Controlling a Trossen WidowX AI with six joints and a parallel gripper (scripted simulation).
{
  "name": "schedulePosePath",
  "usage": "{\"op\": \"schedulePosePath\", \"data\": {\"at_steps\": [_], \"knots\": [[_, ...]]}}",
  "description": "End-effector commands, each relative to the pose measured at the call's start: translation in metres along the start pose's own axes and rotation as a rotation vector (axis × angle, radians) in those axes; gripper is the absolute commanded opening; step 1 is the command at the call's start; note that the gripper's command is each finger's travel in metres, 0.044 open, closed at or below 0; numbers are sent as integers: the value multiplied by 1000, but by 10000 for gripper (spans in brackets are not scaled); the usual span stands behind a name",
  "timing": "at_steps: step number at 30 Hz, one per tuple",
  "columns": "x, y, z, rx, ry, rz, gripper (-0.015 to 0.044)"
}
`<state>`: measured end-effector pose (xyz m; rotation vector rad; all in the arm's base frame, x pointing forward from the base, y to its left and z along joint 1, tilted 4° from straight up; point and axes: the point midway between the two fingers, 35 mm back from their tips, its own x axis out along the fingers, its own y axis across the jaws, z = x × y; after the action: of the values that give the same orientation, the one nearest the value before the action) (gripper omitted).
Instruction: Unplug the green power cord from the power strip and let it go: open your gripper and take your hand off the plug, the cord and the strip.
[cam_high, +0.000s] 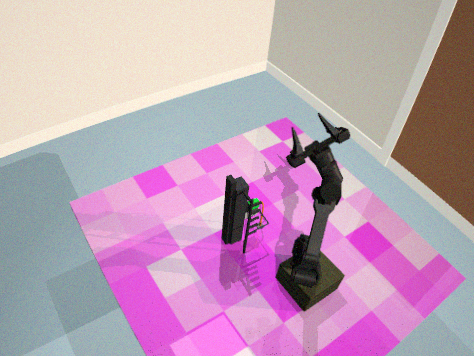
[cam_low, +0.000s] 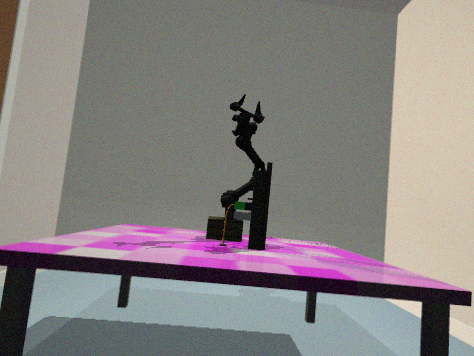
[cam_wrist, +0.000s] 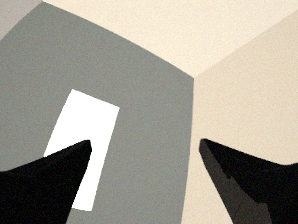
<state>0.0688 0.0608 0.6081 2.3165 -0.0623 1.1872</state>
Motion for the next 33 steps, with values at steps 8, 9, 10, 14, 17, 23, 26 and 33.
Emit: {"op": "schedulePosePath", "data": {"at_steps": [8,9,10,14,17,23,26,33], "knots": [[12,51,99,956,-181,219,190],[12,54,111,1061,-199,252,164],[12,57,124,1170,-217,290,160],[13,59,174,1466,-279,408,160],[11,57,204,1697,-314,523,160],[-4,40,277,2224,-364,899,160],[-19,21,321,2505,-349,1224,160],[-54,-21,380,2773,-185,1907,160]]}}
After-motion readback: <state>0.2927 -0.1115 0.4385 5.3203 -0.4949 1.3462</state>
